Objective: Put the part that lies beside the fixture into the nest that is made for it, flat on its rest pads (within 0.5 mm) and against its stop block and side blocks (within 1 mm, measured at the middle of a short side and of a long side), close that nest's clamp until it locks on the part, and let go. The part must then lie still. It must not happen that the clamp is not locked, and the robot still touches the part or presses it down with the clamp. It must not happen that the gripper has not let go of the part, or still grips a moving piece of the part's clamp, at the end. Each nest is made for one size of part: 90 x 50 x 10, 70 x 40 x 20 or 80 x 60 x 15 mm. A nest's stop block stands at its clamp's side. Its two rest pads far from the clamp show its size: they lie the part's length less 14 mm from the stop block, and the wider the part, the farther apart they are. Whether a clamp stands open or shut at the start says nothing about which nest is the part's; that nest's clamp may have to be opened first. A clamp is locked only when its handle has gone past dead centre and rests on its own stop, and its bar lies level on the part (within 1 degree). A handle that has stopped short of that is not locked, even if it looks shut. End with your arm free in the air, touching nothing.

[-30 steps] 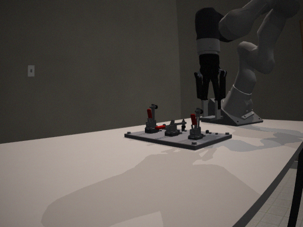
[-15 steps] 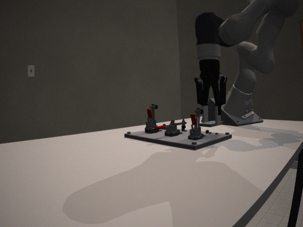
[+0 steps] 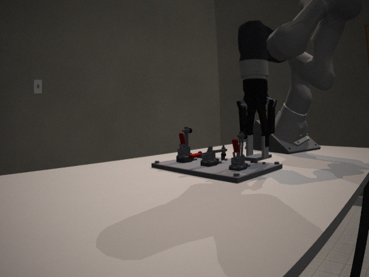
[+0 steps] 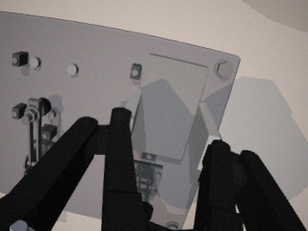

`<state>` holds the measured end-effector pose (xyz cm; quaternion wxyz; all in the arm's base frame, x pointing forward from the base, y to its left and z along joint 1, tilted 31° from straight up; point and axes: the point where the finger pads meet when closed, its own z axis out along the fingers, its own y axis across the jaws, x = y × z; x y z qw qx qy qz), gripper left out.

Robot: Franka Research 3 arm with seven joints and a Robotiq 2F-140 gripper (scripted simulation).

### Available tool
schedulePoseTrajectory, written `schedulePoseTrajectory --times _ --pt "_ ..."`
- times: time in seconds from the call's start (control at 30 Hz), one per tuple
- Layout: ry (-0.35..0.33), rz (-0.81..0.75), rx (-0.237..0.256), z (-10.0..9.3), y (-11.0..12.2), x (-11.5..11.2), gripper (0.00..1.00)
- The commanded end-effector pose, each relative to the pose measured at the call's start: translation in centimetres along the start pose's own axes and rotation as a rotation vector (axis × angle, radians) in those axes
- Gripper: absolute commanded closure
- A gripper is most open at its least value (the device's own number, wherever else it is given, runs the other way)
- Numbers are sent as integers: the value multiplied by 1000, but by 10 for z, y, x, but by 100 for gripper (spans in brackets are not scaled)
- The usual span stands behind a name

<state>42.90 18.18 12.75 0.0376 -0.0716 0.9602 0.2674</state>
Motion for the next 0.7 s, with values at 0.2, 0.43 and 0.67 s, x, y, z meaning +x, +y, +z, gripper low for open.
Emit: schedulePoseTrajectory --times 0.2,0.43,0.67 --pt "-11 -8 4 5 -1 -4 100" --pt "-11 -8 4 6 -1 -4 100" --pt "-11 -8 4 6 -1 -4 100"
